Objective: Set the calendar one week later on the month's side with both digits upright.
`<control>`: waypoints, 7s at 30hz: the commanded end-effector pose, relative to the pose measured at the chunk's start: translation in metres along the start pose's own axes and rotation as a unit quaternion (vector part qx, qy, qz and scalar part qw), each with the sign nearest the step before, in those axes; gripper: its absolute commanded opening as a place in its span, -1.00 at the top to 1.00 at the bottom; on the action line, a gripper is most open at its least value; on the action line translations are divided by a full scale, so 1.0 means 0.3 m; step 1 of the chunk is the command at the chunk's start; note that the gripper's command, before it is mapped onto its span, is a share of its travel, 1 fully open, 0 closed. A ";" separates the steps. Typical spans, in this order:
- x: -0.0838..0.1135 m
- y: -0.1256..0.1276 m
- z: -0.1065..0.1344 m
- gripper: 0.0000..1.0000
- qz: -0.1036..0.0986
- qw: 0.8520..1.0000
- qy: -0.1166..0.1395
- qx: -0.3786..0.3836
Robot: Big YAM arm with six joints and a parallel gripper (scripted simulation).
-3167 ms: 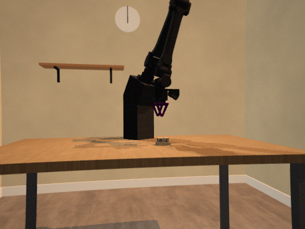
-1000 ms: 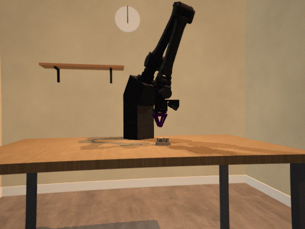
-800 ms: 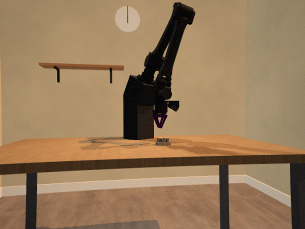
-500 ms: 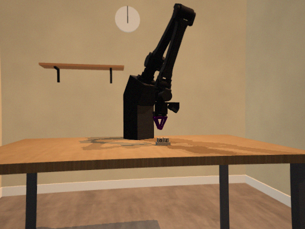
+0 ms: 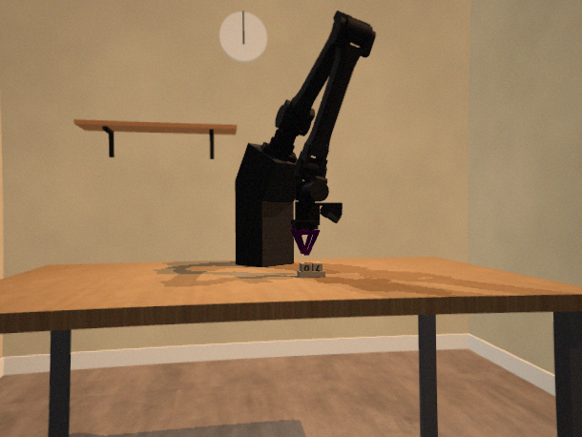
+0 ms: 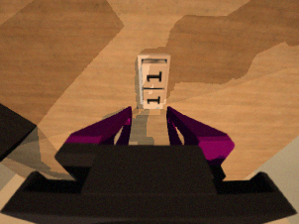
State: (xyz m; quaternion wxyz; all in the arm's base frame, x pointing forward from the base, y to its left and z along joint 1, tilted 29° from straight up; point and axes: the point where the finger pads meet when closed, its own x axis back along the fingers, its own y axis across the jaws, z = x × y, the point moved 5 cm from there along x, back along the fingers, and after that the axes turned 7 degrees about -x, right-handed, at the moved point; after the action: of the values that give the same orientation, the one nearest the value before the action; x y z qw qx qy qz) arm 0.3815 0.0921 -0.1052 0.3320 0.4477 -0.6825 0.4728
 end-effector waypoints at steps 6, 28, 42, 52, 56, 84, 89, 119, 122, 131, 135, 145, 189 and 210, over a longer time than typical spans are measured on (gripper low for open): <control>-0.042 -0.015 -0.011 0.10 0.007 1.000 -0.004 0.000; -0.056 -0.022 -0.012 0.10 0.009 1.000 -0.004 0.001; -0.056 -0.022 -0.012 0.10 0.009 1.000 -0.004 0.001; -0.056 -0.022 -0.012 0.10 0.009 1.000 -0.004 0.001; -0.056 -0.022 -0.012 0.10 0.009 1.000 -0.004 0.001; -0.056 -0.022 -0.012 0.10 0.009 1.000 -0.004 0.001; -0.056 -0.022 -0.012 0.10 0.009 1.000 -0.004 0.001; -0.033 -0.061 -0.033 0.10 0.014 1.000 -0.006 0.002; -0.033 -0.061 -0.033 0.10 0.014 1.000 -0.006 0.002; -0.033 -0.061 -0.033 0.10 0.014 1.000 -0.006 0.002; -0.033 -0.061 -0.033 0.10 0.014 1.000 -0.006 0.002; -0.033 -0.061 -0.033 0.10 0.014 1.000 -0.006 0.002; -0.033 -0.063 -0.036 0.10 0.018 1.000 -0.008 0.003; -0.033 -0.064 -0.035 0.10 0.019 1.000 -0.008 0.003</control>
State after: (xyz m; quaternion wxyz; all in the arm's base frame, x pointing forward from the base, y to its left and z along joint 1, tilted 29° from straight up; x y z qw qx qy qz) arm 0.3929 0.0969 -0.1163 0.3311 0.4465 -0.6836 0.4729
